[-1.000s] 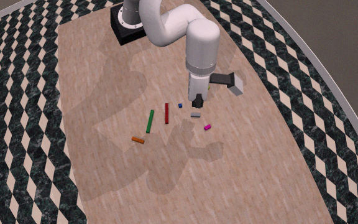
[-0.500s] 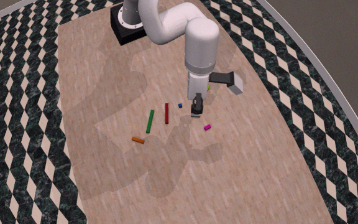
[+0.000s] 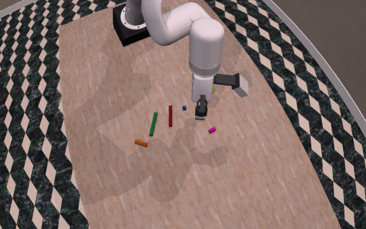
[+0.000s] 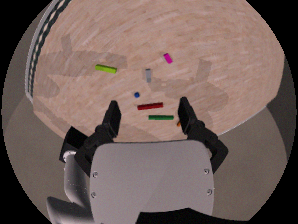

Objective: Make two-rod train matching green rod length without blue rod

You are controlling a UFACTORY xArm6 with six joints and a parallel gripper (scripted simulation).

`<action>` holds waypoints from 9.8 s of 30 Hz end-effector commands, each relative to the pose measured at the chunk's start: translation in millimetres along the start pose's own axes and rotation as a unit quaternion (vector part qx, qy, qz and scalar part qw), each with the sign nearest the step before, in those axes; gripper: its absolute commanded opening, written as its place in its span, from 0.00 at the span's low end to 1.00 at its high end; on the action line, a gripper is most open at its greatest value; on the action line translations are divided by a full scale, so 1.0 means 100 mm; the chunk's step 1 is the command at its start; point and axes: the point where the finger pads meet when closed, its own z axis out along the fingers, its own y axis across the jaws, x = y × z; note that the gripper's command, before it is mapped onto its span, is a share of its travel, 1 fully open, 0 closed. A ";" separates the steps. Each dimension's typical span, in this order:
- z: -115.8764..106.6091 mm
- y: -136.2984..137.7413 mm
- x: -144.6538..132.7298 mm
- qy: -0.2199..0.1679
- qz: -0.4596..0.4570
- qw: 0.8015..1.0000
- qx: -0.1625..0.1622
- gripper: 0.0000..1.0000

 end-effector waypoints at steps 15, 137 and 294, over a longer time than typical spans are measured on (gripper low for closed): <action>0.05 -0.15 0.07 -0.003 0.194 0.981 -0.002 1.00; 0.34 -0.91 0.29 0.002 0.837 0.547 0.000 0.24; 0.87 -0.91 0.30 0.002 0.837 0.547 0.000 0.24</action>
